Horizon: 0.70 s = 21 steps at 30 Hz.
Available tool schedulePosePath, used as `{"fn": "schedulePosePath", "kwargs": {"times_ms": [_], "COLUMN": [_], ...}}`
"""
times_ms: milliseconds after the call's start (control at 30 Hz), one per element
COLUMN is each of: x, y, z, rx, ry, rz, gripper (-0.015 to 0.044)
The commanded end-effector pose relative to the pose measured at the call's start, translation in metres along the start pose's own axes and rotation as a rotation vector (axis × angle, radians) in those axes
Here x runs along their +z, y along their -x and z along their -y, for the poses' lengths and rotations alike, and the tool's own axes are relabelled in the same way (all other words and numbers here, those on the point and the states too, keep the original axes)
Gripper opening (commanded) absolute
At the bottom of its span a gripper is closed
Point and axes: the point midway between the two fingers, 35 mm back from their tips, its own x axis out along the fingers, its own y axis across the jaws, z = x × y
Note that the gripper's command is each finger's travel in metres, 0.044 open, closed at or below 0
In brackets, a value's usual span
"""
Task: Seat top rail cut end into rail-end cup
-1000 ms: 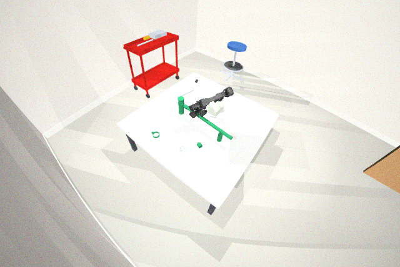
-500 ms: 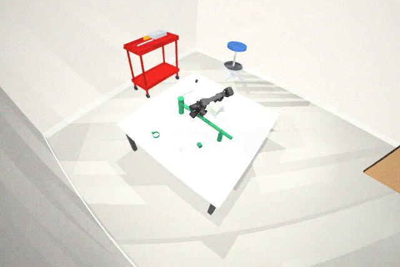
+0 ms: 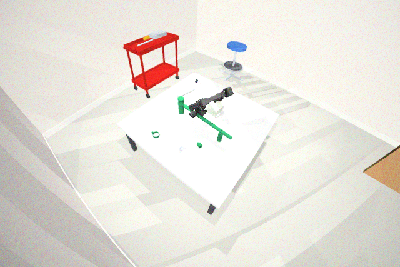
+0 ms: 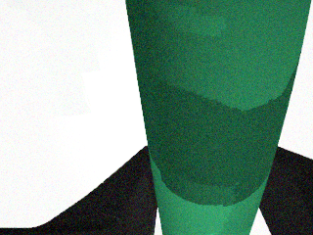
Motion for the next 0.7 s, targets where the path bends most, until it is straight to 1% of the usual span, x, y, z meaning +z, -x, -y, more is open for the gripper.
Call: {"fn": "schedulePosePath", "kwargs": {"times_ms": [0,667], "x": [-0.0057,-0.0155], "y": [0.0021,0.0018], "z": [0.0009,0.0015], "rx": [-0.007,-0.007], "ry": [0.001,0.001], "rz": [-0.009,-0.01], "gripper": [0.0,0.0]}}
